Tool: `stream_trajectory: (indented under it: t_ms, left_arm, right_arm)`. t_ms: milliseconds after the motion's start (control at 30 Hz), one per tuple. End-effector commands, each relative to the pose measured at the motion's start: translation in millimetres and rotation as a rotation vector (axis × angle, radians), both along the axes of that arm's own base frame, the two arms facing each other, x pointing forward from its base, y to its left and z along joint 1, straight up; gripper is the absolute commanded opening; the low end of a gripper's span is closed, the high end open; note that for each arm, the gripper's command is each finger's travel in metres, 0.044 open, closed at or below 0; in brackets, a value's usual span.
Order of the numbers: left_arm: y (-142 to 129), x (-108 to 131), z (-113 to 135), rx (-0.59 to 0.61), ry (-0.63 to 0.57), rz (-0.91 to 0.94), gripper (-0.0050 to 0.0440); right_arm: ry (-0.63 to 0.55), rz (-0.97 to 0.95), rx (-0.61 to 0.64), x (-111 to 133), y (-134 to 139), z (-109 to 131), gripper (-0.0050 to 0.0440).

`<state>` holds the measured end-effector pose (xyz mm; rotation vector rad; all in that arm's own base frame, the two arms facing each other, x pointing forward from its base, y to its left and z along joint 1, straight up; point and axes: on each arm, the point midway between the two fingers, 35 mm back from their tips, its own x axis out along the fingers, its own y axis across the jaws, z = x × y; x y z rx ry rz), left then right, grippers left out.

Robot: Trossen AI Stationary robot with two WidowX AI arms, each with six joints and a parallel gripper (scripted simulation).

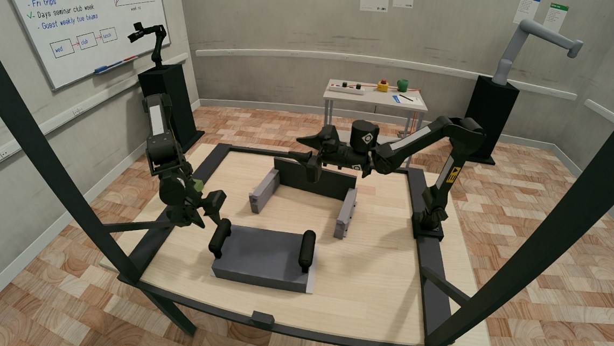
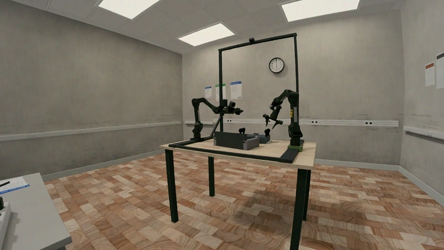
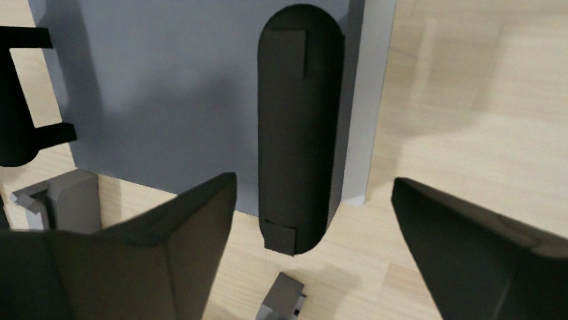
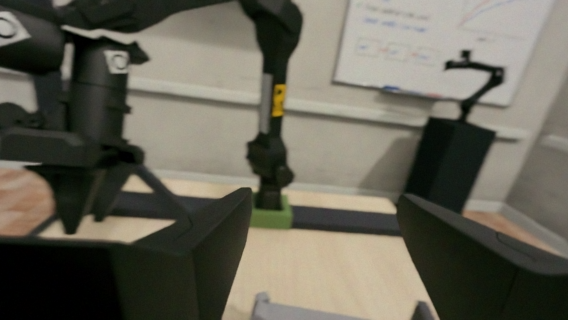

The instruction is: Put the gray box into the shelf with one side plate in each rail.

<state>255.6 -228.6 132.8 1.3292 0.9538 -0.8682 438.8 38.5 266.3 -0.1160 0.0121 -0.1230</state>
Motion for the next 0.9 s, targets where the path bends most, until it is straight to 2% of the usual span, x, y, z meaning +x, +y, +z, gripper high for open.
stream_trajectory:
  t_ms: [0, 367, 433, 667, 867]
  left_arm:
    - [-5, 10, 10, -0.014, -0.031, -0.003, 0.0283]
    - [-4, 8, 12, -0.020, -0.033, -0.005, 0.0283]
    - [-4, 8, 12, -0.020, -0.033, -0.005, 0.0283]
    - [-4, 6, 10, -0.017, -0.027, -0.004, 0.0283]
    - [-4, 6, 10, -0.017, -0.027, -0.004, 0.0283]
  right_arm:
    - [-0.009, 0.136, 0.065, 1, 23, 20, 0.0283]
    - [0.186, 0.484, 0.237, -11, 85, -3, 0.0283]
    - [0.186, 0.484, 0.237, -11, 85, -3, 0.0283]
    - [0.355, 0.664, 0.373, -28, 119, -19, 0.0283]
    - [0.536, 0.670, 0.530, -39, 132, -35, 0.0283]
